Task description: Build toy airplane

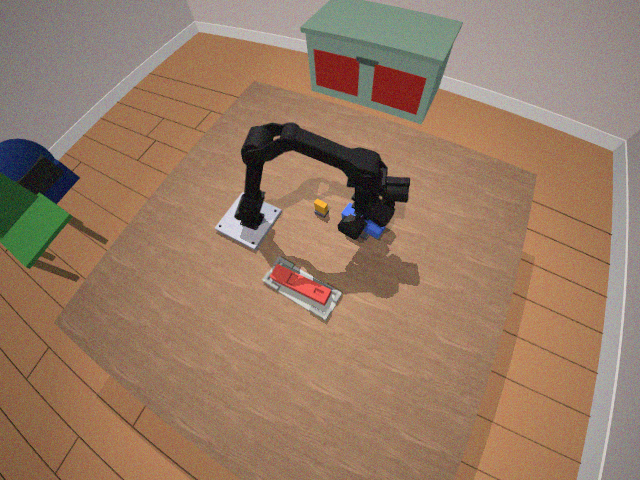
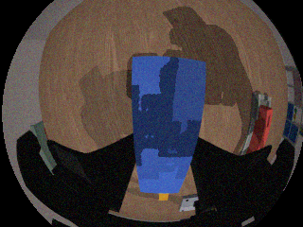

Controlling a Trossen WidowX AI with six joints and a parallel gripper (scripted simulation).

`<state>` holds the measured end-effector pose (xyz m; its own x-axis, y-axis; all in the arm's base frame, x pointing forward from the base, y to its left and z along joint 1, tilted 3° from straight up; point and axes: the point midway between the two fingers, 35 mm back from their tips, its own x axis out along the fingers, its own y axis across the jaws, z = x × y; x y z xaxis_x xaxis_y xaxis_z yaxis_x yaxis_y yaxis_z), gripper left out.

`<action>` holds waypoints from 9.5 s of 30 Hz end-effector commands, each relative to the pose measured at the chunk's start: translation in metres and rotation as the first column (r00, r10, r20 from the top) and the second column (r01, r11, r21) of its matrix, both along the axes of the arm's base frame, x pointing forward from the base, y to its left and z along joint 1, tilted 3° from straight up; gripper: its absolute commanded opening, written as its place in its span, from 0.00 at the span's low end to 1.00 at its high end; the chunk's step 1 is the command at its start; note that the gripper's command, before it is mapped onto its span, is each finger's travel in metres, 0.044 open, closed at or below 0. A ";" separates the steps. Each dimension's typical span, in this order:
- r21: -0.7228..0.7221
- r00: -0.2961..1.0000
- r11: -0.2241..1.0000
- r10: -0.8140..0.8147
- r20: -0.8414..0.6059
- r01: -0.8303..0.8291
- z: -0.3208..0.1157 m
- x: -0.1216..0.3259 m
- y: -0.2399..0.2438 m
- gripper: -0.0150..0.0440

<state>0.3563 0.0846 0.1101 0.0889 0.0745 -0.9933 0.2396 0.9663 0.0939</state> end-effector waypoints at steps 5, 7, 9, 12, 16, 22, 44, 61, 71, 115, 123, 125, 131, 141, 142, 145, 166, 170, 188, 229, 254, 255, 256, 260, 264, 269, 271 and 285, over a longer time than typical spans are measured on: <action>-0.008 1.000 1.000 0.008 -0.005 -0.008 0.024 -0.002 0.000 0.25; -0.009 1.000 1.000 0.008 -0.009 -0.009 0.031 -0.003 0.000 0.25; -0.010 1.000 1.000 0.009 -0.012 -0.009 0.037 -0.004 -0.001 0.25; -0.012 1.000 1.000 0.010 -0.017 -0.010 0.046 -0.006 -0.001 0.25; -0.015 1.000 1.000 0.011 -0.024 -0.011 0.058 -0.010 -0.001 0.25; -0.019 0.999 1.000 0.012 -0.034 -0.013 0.076 -0.016 -0.002 0.25; -0.014 0.964 0.965 -0.262 -0.049 0.262 0.067 -0.021 -0.061 0.25; -0.012 0.859 0.861 -0.507 -0.066 0.508 0.056 -0.037 -0.114 0.25; -0.013 0.765 0.768 -0.640 -0.076 0.641 0.048 -0.050 -0.143 0.25; -0.027 0.157 0.162 -0.981 -0.116 0.986 0.013 -0.138 -0.238 0.30; -0.027 0.157 0.162 -0.981 -0.116 0.986 0.013 -0.138 -0.238 0.58; -0.027 0.157 0.162 -0.981 -0.116 0.986 0.013 -0.138 -0.238 0.58; -0.027 0.157 0.162 -0.981 -0.116 0.986 0.013 -0.138 -0.238 0.58; -0.027 0.157 0.162 -0.981 -0.116 0.986 0.001 -0.137 -0.238 0.58; -0.027 0.157 0.162 -0.981 -0.116 0.986 -0.001 -0.136 -0.238 0.58; -0.027 0.157 0.162 -0.981 -0.116 0.986 -0.006 -0.136 -0.238 0.58; -0.029 0.163 0.167 -0.980 -0.115 0.986 -0.025 -0.136 -0.237 0.53; -0.029 0.163 0.167 -0.980 -0.115 0.986 -0.025 -0.136 -0.237 0.35; -0.029 0.163 0.167 -0.980 -0.115 0.986 -0.025 -0.136 -0.237 1.00; -0.043 0.997 0.997 0.056 -0.045 -0.058 0.059 -0.135 -0.243 1.00; -0.024 0.997 0.998 0.057 -0.043 -0.058 0.066 -0.133 -0.011 1.00; -0.021 0.997 0.998 0.057 -0.043 -0.058 0.066 -0.138 -0.001 1.00; -0.019 0.997 0.998 0.058 -0.044 -0.058 0.066 -0.144 0.009 1.00; -0.018 0.997 0.998 0.058 -0.043 -0.058 0.067 -0.153 0.022 1.00; -0.018 0.997 0.998 0.058 -0.043 -0.058 0.038 -0.151 0.024 1.00; -0.018 0.997 0.998 0.058 -0.043 -0.058 0.010 -0.151 0.025 1.00; -0.018 0.997 0.998 0.058 -0.043 -0.058 0.009 -0.151 0.025 1.00; -0.018 0.997 0.998 0.058 -0.043 -0.058 -0.017 -0.149 0.027 1.00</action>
